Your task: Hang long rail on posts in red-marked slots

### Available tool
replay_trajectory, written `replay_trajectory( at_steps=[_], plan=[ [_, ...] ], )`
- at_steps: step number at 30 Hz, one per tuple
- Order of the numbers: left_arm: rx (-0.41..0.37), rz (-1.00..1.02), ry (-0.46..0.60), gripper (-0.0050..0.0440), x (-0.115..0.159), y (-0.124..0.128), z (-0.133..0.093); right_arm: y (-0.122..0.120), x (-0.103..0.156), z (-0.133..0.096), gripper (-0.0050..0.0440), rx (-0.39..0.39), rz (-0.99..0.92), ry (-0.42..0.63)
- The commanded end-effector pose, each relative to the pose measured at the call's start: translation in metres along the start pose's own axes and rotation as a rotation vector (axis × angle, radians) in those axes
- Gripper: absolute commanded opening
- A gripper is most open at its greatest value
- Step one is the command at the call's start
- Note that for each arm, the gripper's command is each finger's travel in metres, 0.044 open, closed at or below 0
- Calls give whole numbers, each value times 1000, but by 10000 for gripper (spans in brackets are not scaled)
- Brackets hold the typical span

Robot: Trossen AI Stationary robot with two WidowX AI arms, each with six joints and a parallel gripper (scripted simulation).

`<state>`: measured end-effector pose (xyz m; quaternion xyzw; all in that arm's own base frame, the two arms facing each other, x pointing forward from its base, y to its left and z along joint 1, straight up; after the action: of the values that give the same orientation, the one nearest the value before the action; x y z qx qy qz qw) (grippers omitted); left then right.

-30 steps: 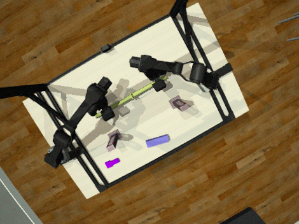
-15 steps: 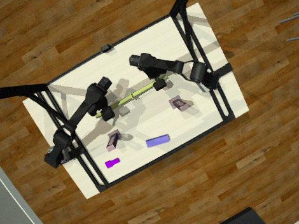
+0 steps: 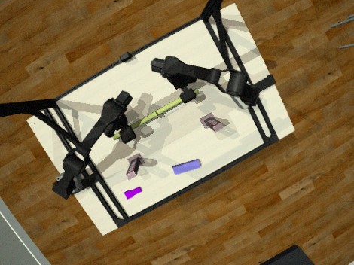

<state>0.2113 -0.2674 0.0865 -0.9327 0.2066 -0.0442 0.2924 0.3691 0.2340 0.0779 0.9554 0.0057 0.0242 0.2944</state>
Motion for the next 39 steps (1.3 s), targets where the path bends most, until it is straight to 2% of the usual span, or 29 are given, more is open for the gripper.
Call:
replay_trajectory(
  at_steps=[1,4,13,16,31,39],
  plan=[
    [-3,-2,-4,440,0,1,0,0,0,0,0,-2,1,1],
    [-34,-4,-8,368,0,-3,2,0,0,0,0,-2,1,1],
    [-224,-10,-6,160,-2,-26,17,0,0,0,0,-2,1,1],
    [-244,-10,-3,160,-3,-28,19,0,0,0,0,-2,1,1],
    [-535,-5,117,160,-13,-63,39,0,0,0,0,-2,1,1],
    [-577,-2,149,160,-15,-68,43,0,0,0,0,-2,1,1]
  ],
)
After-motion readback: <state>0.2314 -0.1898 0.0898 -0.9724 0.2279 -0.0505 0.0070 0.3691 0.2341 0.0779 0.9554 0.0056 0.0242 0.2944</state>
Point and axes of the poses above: on each arm, the point midway between the two fingers, 35 mm back from their tips, its own z axis out along the fingers, its own y axis across the jaws, x = y × z, the point moved 7 cm from there along -z, back along the fingers, and after that the axes turned 14 degrees about z, right-handed, at the moved point
